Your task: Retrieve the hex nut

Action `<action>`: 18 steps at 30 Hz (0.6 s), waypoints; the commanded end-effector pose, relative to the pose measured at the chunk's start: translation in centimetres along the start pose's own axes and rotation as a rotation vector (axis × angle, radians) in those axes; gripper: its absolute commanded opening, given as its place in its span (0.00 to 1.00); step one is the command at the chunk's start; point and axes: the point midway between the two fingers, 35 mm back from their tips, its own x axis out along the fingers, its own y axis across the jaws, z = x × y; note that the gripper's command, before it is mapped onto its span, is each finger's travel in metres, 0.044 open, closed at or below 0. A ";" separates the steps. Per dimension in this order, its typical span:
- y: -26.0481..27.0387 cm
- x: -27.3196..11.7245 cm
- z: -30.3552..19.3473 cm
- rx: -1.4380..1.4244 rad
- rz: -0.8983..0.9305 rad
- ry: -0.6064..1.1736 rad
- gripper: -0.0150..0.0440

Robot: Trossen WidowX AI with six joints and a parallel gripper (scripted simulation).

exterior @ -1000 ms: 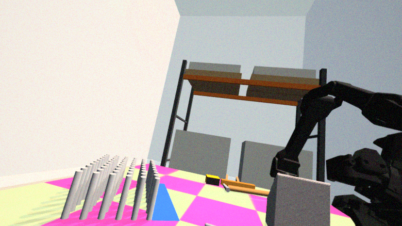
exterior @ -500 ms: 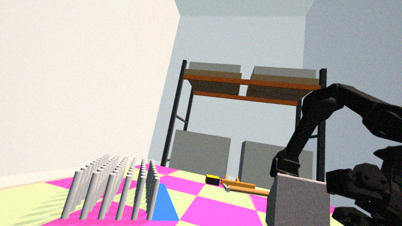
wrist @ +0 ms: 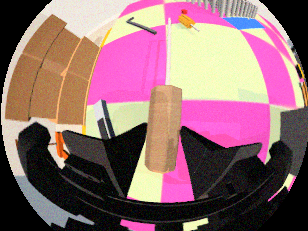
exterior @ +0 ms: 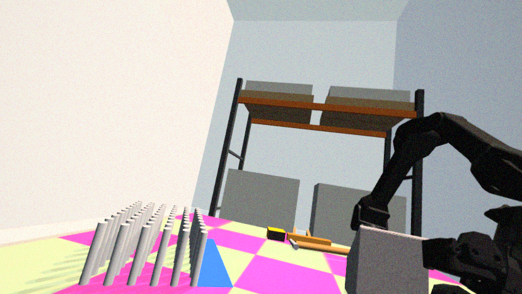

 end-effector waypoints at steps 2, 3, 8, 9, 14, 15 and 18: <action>-0.3 0.6 -0.2 0.002 -0.001 0.000 0.25; -0.3 0.7 -0.3 0.002 -0.001 0.000 0.25; -0.6 1.3 -0.5 0.002 -0.001 0.000 0.25; -0.7 1.4 -0.6 0.002 -0.001 0.000 0.25; -1.0 1.9 -0.8 0.002 -0.002 0.000 0.25; -1.0 2.1 -0.8 0.002 -0.002 0.000 0.25; -1.2 2.4 -0.9 0.002 -0.002 0.000 0.25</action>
